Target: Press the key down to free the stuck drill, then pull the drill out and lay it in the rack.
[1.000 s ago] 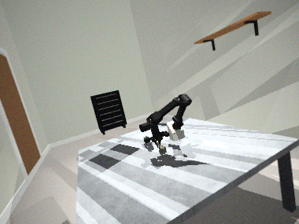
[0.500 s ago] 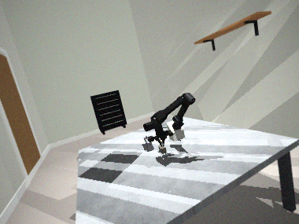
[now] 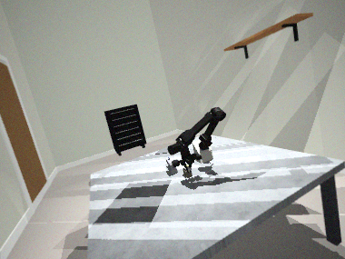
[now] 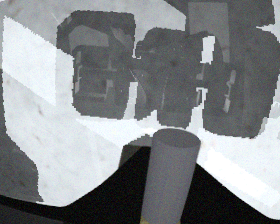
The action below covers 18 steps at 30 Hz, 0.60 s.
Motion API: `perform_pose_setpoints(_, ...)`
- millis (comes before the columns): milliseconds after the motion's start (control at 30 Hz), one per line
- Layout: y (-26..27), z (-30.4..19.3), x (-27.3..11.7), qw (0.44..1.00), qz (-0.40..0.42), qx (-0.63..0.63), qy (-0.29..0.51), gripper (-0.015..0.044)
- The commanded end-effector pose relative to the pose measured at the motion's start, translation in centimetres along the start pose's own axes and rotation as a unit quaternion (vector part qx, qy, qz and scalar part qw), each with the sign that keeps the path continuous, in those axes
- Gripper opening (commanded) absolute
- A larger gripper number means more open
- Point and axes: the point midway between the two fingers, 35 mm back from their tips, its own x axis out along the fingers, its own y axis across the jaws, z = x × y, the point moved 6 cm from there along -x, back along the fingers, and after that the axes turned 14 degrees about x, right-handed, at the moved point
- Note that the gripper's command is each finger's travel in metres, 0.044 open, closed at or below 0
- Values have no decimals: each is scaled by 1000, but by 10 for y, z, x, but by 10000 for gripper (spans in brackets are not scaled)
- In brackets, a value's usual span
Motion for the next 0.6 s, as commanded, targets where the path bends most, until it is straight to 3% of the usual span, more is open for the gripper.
perform_pose_setpoints(0,0,-3,7,1000,-1,4,3,0)
perform_pose_setpoints(567,0,0,22,1000,-1,4,3,0)
